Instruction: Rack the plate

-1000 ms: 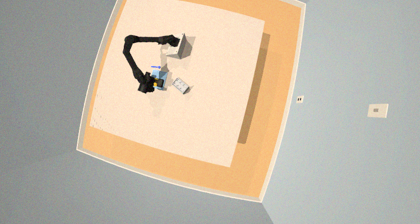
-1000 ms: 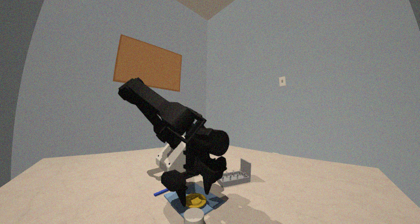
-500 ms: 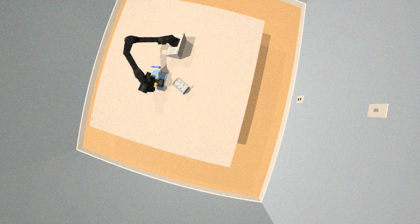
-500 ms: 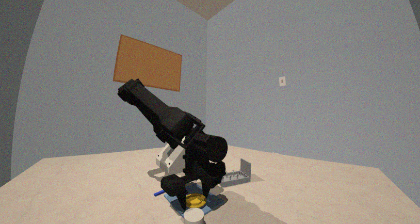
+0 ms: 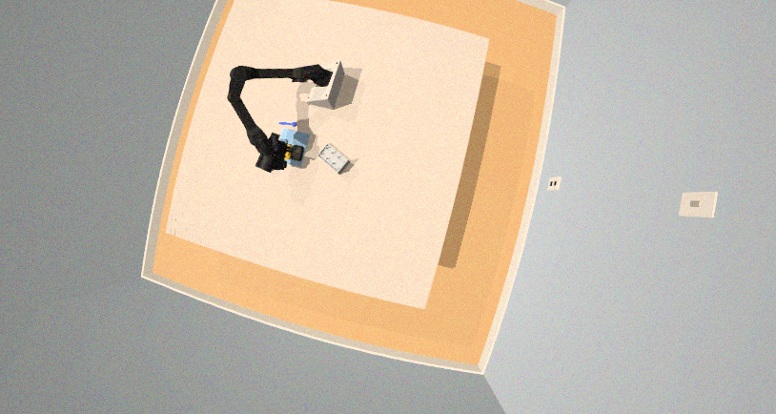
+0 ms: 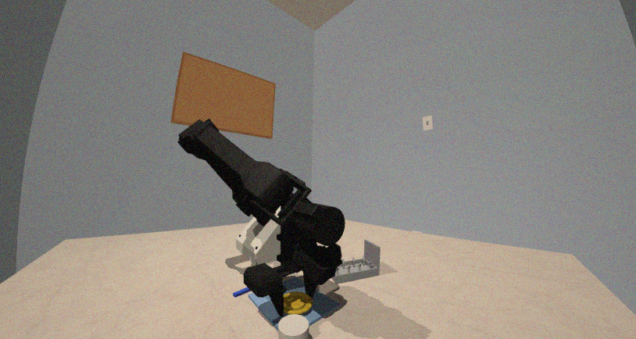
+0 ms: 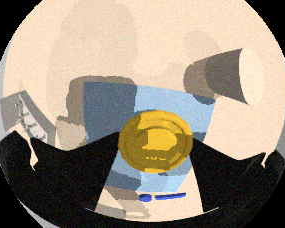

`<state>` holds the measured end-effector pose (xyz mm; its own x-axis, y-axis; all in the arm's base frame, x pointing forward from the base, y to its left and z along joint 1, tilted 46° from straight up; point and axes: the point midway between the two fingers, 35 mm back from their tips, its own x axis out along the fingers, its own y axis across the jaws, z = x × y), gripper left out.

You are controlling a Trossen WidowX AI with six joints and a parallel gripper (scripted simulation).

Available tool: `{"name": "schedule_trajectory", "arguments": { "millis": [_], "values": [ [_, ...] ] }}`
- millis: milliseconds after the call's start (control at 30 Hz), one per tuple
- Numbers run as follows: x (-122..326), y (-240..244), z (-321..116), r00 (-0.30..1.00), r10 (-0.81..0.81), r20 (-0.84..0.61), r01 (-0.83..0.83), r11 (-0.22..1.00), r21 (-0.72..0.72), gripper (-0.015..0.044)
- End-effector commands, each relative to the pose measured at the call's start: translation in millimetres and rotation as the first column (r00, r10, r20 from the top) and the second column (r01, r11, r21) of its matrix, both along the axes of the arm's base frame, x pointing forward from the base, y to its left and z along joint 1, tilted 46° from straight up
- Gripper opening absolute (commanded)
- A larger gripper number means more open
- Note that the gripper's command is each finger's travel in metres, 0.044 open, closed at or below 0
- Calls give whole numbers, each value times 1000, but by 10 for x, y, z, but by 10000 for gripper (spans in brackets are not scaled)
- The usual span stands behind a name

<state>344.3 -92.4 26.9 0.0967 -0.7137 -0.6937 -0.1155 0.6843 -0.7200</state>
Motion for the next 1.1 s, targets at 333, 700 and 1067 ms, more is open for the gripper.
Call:
{"name": "schedule_trajectory", "arguments": {
  "millis": [333,700,1067],
  "values": [
    [63,515,404,1000,3,-3,-3,1000,14,0],
    [31,928,765,1000,3,-5,-3,1000,14,0],
    [-25,1263,1082,1000,1,-4,-1,1000,3,0]
  ]
}}
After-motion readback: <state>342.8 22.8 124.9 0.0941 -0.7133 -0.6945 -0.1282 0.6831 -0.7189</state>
